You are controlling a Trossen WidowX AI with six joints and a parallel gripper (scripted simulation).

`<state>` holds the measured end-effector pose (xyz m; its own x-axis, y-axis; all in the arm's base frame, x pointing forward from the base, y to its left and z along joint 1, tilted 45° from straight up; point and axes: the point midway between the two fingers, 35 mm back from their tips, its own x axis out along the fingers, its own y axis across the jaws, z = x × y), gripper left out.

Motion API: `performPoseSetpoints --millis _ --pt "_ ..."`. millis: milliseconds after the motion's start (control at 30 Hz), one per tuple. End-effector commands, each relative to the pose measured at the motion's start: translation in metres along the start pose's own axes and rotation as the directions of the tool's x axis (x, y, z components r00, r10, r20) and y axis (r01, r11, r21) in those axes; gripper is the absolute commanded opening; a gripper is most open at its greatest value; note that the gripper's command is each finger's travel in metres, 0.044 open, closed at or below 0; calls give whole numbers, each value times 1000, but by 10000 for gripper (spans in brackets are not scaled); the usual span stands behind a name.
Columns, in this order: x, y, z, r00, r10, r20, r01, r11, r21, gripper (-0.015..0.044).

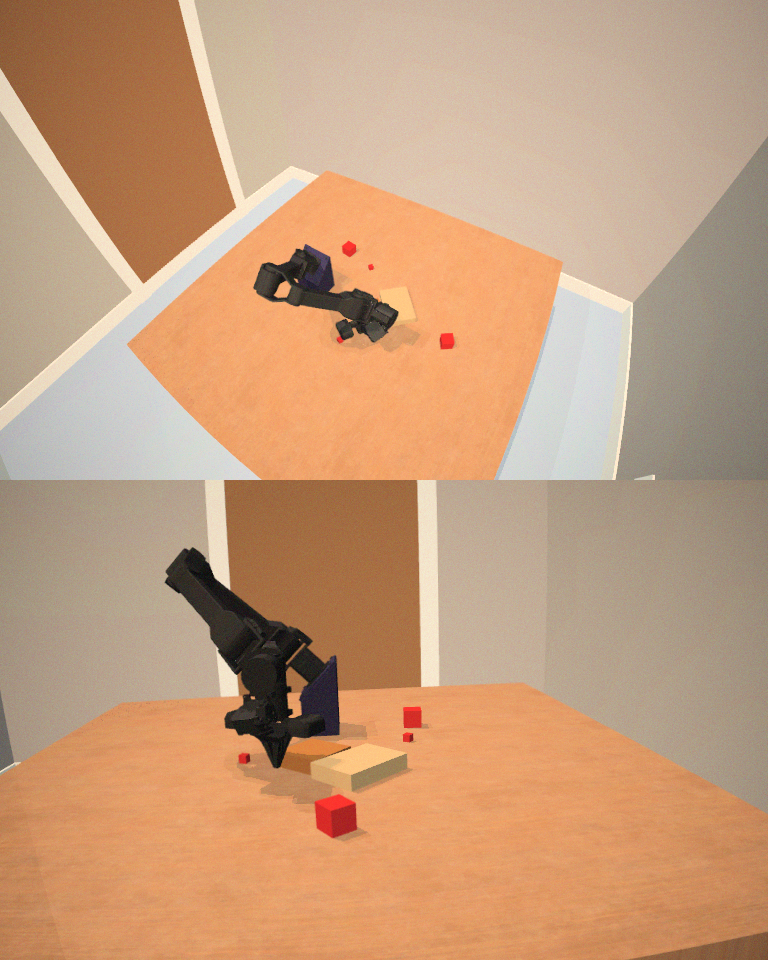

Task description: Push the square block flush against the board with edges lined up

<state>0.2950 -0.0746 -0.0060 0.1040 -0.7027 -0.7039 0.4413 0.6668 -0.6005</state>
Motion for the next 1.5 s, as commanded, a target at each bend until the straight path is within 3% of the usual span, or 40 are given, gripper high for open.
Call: performPoseSetpoints --millis 0,733,900,1100,1467 --pt "0 1 9 1000 3 -2 -3 1000 -1 0" --pt "1 0 44 1000 1 1 -1 1000 0 0" --pt "-51 0 38 1000 3 -1 -3 1000 0 0" --pt "-55 0 38 1000 3 -1 -3 1000 -6 0" --pt "-59 -2 0 1000 9 -5 -10 936 -353 0"
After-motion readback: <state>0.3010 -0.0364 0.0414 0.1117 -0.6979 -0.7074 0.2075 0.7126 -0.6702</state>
